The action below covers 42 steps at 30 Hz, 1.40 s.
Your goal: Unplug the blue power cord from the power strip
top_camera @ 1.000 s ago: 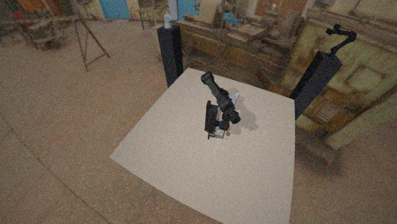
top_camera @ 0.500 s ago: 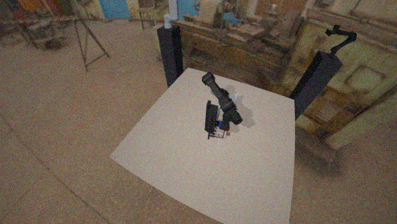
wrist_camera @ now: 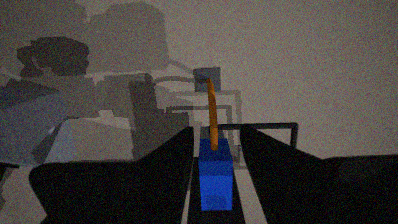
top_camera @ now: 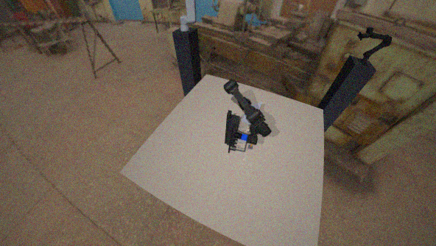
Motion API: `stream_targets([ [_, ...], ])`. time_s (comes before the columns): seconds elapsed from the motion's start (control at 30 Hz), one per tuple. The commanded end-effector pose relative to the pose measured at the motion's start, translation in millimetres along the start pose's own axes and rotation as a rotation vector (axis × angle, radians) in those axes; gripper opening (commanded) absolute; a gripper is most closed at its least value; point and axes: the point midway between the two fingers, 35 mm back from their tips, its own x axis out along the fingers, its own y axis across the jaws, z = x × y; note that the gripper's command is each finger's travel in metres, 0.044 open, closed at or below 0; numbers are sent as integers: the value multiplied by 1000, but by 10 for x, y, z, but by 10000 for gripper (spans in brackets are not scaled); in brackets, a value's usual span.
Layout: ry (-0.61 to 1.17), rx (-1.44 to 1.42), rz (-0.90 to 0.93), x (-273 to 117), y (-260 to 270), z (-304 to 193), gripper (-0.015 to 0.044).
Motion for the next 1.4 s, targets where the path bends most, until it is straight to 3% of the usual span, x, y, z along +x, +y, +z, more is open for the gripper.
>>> stream_targets([
  [0.0, 4, -4, 1, 7, 5, -9, 160],
  [1.37, 12, -17, -6, -63, 20, -407, 160],
])
